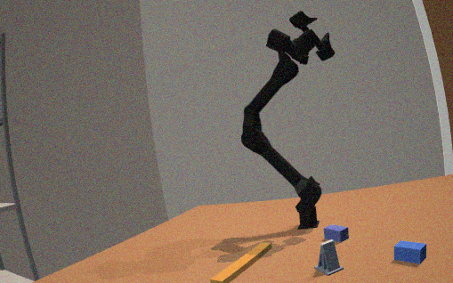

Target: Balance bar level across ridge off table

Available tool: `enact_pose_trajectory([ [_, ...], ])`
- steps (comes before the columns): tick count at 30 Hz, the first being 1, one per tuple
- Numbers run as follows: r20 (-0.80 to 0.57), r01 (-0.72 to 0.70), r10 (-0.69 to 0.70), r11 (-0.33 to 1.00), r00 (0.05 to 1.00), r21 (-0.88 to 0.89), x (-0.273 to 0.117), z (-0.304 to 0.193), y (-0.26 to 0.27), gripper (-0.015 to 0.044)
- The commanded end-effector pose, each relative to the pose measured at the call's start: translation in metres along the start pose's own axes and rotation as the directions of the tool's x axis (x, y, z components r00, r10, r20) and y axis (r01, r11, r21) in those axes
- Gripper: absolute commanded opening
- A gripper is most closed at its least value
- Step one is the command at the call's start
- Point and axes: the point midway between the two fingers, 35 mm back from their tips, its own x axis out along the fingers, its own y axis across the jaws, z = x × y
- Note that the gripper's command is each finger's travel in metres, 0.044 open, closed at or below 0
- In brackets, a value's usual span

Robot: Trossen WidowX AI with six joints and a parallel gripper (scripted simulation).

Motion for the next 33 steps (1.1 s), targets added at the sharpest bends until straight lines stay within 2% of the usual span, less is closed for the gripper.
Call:
enact_pose_trajectory([
  [1,-0.096,-0.026,0.029,0.999,0.995,0.033,0.001,-0.026,0.012,0.0315],
  [9,-0.290,-0.062,0.093,0.992,0.953,0.112,-0.007,-0.082,0.035,0.0315],
  [17,-0.474,-0.062,0.151,0.978,0.868,0.199,-0.028,-0.138,0.055,0.0315],
  [33,-0.775,0.051,0.239,0.943,0.586,0.330,-0.106,-0.235,0.084,0.0315],
])
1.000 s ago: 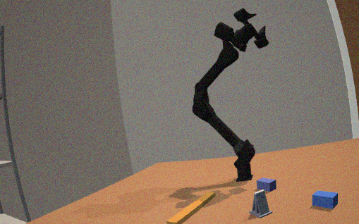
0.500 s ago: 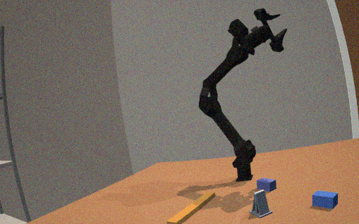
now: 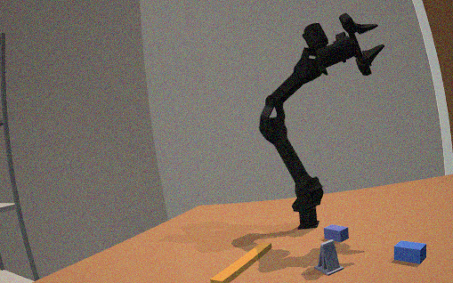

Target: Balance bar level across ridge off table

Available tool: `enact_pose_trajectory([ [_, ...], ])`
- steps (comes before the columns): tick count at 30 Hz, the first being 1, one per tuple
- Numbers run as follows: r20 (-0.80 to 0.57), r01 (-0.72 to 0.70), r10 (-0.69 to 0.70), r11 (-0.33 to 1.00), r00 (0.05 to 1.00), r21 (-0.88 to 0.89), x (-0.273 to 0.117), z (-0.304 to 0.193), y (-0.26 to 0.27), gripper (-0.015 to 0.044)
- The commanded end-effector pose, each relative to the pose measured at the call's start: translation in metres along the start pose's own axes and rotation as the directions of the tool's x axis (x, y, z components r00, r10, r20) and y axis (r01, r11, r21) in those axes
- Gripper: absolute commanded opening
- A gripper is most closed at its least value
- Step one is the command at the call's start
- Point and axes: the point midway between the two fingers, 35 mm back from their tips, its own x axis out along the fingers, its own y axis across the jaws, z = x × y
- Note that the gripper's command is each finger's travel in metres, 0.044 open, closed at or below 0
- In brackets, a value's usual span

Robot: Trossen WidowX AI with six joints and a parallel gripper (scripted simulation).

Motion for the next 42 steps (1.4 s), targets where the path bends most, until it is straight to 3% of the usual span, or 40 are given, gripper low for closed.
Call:
enact_pose_trajectory([
  [1,-0.106,0.012,-0.006,0.999,0.994,0.049,0.001,-0.032,-0.002,0.0315],
  [18,-0.529,0.153,-0.001,0.958,0.849,0.243,-0.031,-0.169,-0.008,0.0315],
  [42,-0.897,0.530,0.103,0.776,0.430,0.343,-0.155,-0.314,0.000,0.0315],
])
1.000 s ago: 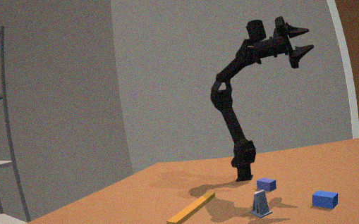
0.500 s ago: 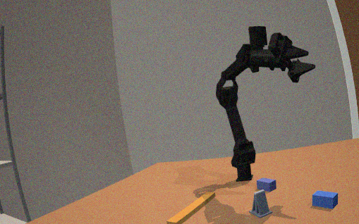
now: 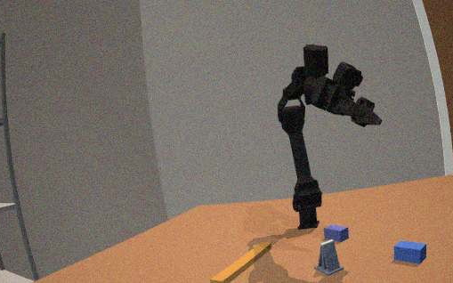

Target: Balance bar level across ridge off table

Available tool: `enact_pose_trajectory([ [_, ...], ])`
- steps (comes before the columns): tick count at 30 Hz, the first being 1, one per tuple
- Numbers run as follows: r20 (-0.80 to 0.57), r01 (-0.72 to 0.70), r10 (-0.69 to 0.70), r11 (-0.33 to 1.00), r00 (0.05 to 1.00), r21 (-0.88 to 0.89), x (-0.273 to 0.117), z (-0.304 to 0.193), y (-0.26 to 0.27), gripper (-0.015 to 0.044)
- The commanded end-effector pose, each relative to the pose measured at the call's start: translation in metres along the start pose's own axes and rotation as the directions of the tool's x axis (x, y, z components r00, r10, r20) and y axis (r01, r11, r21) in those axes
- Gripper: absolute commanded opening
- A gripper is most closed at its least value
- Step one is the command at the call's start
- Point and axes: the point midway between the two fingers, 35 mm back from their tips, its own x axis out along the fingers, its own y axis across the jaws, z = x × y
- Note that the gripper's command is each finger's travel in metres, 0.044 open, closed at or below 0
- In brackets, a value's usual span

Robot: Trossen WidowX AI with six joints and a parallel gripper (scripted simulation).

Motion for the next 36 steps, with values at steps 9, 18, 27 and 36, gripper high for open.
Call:
enact_pose_trajectory([
  [9,-0.203,0.101,-0.056,0.971,0.978,0.216,0.004,-0.070,-0.035,0.0315],
  [18,-0.400,0.222,-0.069,0.910,0.914,0.351,-0.004,-0.135,-0.060,0.0315],
  [27,-0.573,0.356,-0.037,0.815,0.819,0.457,-0.024,-0.200,-0.075,0.0315],
  [36,-0.709,0.493,0.039,0.692,0.705,0.527,-0.052,-0.259,-0.080,0.0315],
])
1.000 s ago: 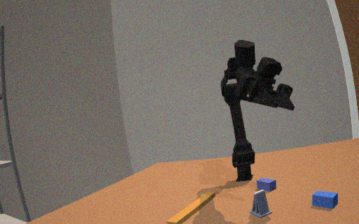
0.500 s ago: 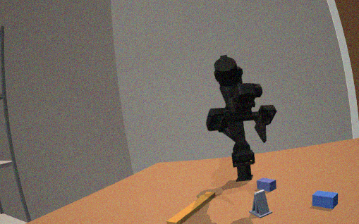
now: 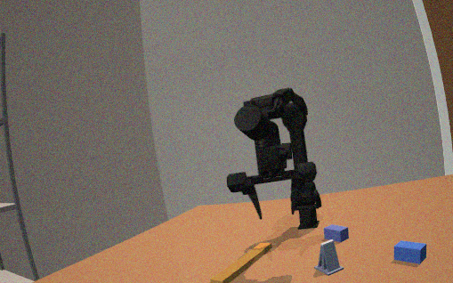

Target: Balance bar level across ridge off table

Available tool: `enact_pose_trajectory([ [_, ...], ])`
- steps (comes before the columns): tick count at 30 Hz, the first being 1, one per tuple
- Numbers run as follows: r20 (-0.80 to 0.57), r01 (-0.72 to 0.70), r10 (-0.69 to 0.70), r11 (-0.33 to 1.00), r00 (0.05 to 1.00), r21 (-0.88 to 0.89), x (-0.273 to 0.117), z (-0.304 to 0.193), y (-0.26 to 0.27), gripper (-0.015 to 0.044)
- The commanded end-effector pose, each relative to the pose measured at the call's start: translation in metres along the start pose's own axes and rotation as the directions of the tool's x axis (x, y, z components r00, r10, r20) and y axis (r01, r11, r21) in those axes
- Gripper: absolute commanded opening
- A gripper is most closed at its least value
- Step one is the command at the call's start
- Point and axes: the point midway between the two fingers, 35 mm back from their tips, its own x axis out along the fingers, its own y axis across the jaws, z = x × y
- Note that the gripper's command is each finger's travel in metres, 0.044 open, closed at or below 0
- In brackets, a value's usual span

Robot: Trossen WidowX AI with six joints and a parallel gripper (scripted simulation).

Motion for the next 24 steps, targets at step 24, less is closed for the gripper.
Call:
enact_pose_trajectory([
  [24,-0.422,0.183,0.002,0.899,0.907,0.397,0.016,-0.120,-0.081,0.0315],
])
